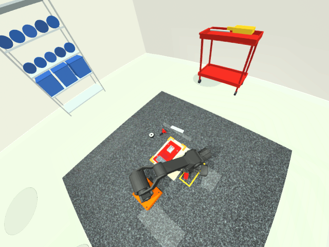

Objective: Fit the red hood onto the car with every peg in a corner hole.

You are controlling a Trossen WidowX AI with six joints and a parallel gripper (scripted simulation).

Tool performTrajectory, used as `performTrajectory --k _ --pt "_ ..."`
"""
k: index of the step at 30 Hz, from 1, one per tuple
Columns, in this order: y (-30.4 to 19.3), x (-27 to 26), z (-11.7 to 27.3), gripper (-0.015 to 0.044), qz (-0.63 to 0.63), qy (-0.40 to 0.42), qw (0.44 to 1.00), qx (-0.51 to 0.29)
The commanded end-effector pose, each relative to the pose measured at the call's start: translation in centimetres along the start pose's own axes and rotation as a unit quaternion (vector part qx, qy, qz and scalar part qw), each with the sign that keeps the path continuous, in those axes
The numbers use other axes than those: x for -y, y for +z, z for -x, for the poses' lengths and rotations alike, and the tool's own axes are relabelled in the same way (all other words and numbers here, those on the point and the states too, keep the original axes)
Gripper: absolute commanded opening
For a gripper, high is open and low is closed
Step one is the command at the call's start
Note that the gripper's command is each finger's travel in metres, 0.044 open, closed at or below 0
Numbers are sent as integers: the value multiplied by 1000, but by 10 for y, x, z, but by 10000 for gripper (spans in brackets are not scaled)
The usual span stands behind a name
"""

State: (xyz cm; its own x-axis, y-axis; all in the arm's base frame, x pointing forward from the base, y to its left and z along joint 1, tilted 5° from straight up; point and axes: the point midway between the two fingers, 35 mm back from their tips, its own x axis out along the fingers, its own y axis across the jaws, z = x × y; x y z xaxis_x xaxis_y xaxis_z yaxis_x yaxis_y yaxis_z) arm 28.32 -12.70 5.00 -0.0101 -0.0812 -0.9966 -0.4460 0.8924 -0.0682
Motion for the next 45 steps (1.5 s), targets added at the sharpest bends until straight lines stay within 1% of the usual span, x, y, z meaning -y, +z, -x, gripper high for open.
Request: performTrajectory --k 1,45 --pt "-1 -4 -1 0 -1 1 1000 -2" --pt "-3 -35 -3 0 -1 2 1000 -2"
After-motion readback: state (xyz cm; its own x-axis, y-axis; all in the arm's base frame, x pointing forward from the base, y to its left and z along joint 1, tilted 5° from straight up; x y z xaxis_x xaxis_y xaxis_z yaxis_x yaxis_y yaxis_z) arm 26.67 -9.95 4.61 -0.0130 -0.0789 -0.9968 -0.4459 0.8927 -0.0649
